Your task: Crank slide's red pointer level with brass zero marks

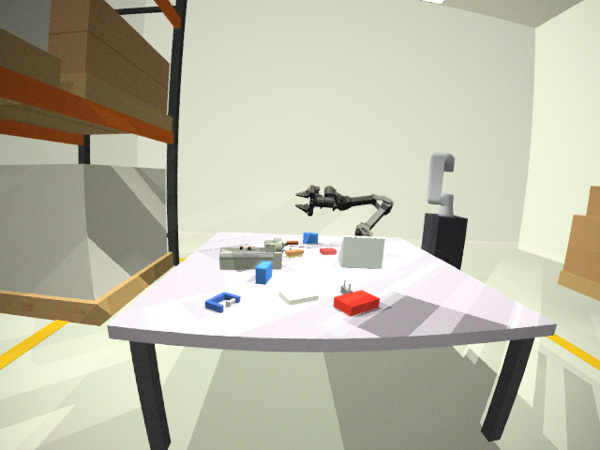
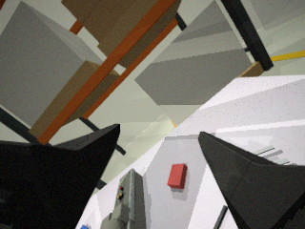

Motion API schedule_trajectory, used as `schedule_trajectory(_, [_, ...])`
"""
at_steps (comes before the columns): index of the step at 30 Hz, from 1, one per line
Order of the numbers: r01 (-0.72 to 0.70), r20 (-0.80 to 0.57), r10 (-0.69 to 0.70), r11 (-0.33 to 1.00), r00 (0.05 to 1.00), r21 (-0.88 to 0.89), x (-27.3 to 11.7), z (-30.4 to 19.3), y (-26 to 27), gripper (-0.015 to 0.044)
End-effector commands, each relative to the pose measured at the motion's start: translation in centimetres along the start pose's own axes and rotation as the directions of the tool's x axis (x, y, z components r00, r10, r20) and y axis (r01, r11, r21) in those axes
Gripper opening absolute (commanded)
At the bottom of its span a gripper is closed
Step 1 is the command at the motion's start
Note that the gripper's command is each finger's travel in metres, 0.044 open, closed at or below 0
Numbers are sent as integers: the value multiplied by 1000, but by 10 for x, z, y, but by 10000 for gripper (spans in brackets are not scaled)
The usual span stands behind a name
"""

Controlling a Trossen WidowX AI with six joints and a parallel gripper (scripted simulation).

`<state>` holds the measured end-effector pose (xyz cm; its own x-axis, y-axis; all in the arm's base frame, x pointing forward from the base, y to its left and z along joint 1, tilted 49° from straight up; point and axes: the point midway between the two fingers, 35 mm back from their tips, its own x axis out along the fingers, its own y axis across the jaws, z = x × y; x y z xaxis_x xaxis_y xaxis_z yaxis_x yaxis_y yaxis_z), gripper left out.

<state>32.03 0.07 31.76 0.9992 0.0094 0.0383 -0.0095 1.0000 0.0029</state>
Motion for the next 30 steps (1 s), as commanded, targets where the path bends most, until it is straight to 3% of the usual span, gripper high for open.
schedule_trajectory(1, [1,-3,-1,1000,1000,0,1,0,0,426])
schedule_trajectory(15, [49,-236,-57,998,970,-39,59,-35,19,440])
schedule_trajectory(30, [68,-458,-140,983,878,-170,112,-92,56,440])
